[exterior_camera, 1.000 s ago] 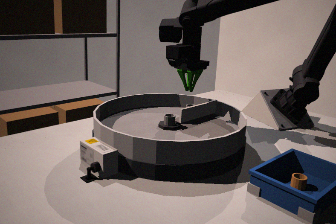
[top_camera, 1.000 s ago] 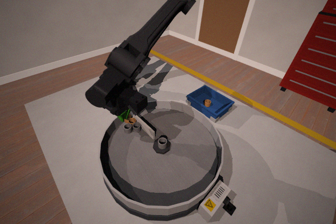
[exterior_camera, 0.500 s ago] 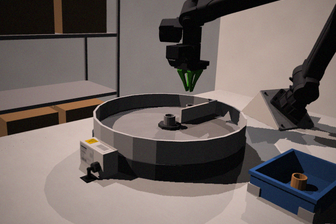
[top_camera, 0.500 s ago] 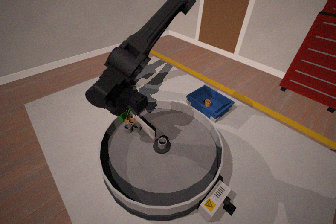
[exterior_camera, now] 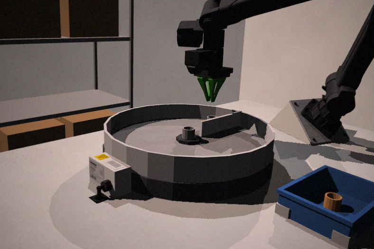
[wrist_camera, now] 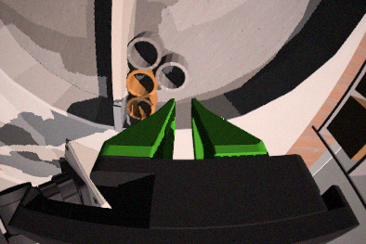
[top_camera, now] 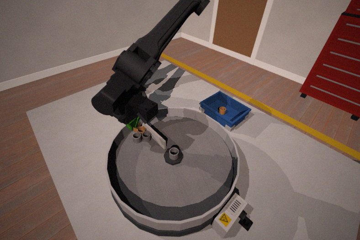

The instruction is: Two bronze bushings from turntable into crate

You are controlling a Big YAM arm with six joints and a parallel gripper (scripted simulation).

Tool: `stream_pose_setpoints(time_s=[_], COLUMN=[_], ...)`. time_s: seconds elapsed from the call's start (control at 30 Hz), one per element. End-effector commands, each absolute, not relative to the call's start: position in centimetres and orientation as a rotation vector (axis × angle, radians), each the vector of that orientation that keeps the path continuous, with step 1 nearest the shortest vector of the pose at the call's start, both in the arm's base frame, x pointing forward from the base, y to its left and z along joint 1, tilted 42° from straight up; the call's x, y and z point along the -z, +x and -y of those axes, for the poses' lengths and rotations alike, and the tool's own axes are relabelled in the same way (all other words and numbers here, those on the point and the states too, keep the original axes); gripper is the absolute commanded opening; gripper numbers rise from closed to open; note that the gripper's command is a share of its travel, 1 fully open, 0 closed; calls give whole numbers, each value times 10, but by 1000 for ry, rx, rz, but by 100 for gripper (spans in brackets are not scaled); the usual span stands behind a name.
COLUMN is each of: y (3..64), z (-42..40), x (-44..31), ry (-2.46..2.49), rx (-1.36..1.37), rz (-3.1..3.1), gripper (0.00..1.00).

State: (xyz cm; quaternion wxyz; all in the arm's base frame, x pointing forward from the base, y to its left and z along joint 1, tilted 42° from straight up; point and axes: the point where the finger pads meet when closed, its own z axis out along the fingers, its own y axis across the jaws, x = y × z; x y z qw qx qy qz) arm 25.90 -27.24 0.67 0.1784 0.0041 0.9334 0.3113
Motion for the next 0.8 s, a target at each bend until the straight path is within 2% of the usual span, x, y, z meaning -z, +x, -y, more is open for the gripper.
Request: stream_pose_setpoints(time_s=[0.0,0.2,0.77], y=[275,275,269], z=[295,264,270], x=[-14,11,6], ry=[-12,4,27], rx=[-820,-876,-853], rz=[-2636,-2641,-2638], gripper=[13,13,13])
